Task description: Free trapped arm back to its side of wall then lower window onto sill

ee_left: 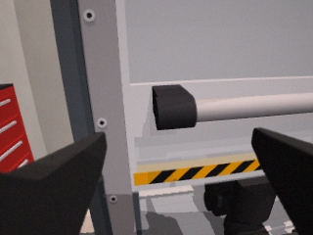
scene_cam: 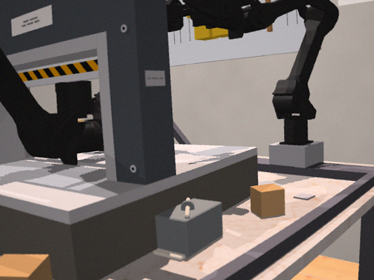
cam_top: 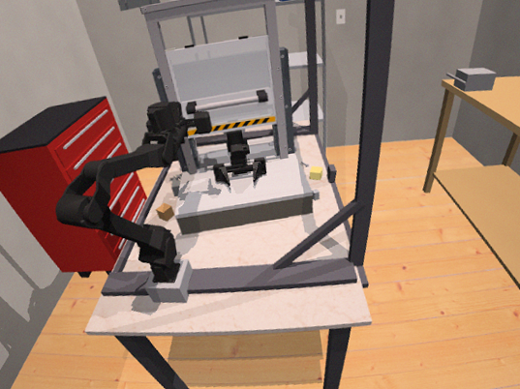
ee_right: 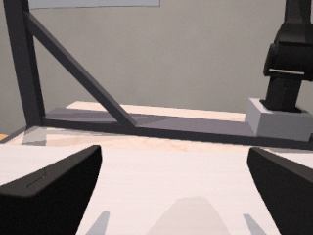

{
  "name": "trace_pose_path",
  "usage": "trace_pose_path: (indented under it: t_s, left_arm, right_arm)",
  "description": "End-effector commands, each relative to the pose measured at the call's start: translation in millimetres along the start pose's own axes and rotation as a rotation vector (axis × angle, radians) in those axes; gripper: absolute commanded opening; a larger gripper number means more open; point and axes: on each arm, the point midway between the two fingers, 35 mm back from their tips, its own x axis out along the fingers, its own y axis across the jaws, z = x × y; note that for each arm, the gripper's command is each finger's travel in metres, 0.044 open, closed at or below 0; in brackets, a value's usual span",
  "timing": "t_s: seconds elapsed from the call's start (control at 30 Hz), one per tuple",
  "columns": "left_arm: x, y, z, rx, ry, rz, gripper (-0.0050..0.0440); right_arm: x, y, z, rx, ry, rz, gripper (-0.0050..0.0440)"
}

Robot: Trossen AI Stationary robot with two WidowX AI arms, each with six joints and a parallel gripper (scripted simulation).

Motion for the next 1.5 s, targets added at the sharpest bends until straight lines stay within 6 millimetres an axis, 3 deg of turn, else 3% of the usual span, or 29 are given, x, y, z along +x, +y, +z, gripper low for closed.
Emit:
trace_pose_path:
  t_s: [0.0,0.1,0.2,0.37,0.67,0.97,1.47]
  left_arm:
    - [12,-25,4,-0.016,-0.033,0.043,0.04]
    - [16,-45,-5,-0.018,-0.029,0.062,0.04]
    - [14,-40,0,-0.023,-0.041,0.072,0.04]
    - [15,-80,-22,-0.017,-0.018,0.092,0.04]
    - [-6,-135,-50,-0.024,-0.013,0.153,0.04]
    - [-13,-142,-64,-0.001,0.002,0.158,0.04]
    - [18,-138,-59,-0.01,-0.002,0.149,0.04]
  right_arm:
    - [2,-1,39,0.001,-0.074,-0.001,0.04]
    - [2,-1,39,0.001,-0.074,-0.001,0.04]
    - [2,-1,39,0.001,-0.074,-0.001,0.04]
    - [2,-1,39,0.001,-0.074,-0.001,0.04]
    - [2,-1,39,0.001,-0.074,-0.001,0.04]
    - [2,-1,39,0.001,-0.074,-0.001,0.04]
    - [2,-1,39,0.001,-0.074,-0.001,0.04]
